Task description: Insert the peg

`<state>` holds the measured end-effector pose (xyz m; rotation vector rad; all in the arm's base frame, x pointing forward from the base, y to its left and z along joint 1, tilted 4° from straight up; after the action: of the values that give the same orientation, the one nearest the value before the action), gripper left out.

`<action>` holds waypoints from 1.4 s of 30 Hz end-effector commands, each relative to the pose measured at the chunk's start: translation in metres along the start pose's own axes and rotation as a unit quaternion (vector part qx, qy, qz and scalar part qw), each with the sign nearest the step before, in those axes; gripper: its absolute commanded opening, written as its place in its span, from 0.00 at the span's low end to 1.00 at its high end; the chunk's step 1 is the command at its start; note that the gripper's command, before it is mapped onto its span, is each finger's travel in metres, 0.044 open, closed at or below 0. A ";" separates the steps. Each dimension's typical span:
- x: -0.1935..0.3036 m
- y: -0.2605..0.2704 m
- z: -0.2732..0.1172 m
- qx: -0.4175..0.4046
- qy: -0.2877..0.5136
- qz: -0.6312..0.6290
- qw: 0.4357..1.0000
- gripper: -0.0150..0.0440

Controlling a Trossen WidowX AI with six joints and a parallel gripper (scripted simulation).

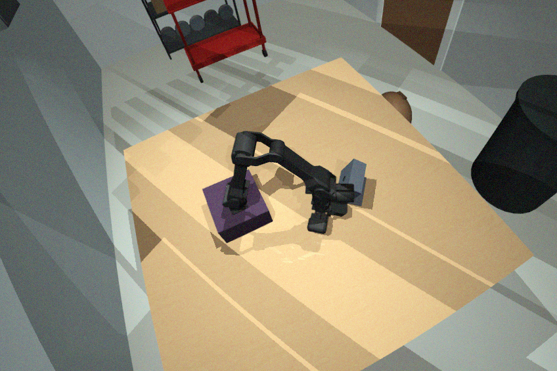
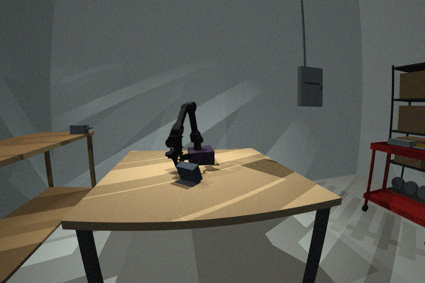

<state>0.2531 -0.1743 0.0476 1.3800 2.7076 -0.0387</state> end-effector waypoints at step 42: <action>0.003 0.011 -0.073 0.017 -0.020 -0.027 0.999 0.25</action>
<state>0.2531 -0.1628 0.1231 1.3190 2.7208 -0.0845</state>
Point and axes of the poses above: the point midway between the two fingers, 35 mm back from their tips, its own z axis out along the fingers, its own y axis across the jaws, x = y × z, the point moved 5 cm from there along -z, back along the fingers, and after that the axes turned 11 degrees about z, right-handed, at the moved point
